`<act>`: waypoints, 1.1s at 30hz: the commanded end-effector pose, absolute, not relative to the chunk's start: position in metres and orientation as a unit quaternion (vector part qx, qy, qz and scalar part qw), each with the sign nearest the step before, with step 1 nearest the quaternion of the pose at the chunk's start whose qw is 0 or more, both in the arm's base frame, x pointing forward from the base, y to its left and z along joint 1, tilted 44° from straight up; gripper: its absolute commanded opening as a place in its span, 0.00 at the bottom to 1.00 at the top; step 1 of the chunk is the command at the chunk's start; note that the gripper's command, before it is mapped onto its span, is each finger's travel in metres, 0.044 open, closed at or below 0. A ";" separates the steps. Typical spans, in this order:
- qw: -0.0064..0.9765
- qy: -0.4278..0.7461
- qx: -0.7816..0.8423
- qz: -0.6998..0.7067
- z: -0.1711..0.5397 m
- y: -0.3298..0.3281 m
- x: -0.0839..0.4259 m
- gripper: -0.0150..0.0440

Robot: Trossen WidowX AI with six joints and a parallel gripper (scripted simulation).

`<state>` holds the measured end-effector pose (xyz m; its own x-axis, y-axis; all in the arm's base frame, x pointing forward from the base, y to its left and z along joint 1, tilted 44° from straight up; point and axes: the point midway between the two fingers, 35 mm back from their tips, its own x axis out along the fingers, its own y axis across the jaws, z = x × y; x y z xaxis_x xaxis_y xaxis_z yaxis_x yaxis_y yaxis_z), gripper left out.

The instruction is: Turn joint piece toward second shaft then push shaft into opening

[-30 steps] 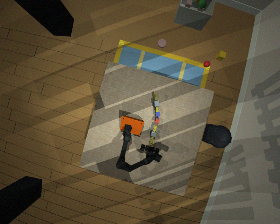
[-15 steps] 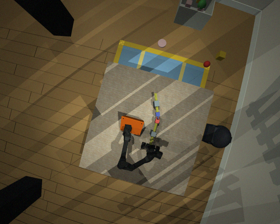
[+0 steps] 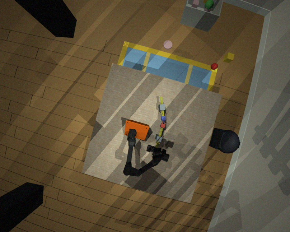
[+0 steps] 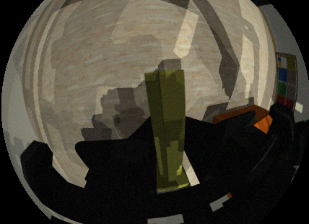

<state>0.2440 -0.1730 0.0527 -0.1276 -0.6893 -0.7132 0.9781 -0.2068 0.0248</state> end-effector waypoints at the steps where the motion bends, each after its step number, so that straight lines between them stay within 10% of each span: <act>1: 0.584 0.238 0.309 -0.712 0.046 -0.167 0.245 0.25; 21: 0.584 0.234 0.308 -0.714 0.042 -0.163 0.246 0.25; 33: 0.584 0.234 0.308 -0.714 0.042 -0.163 0.246 0.55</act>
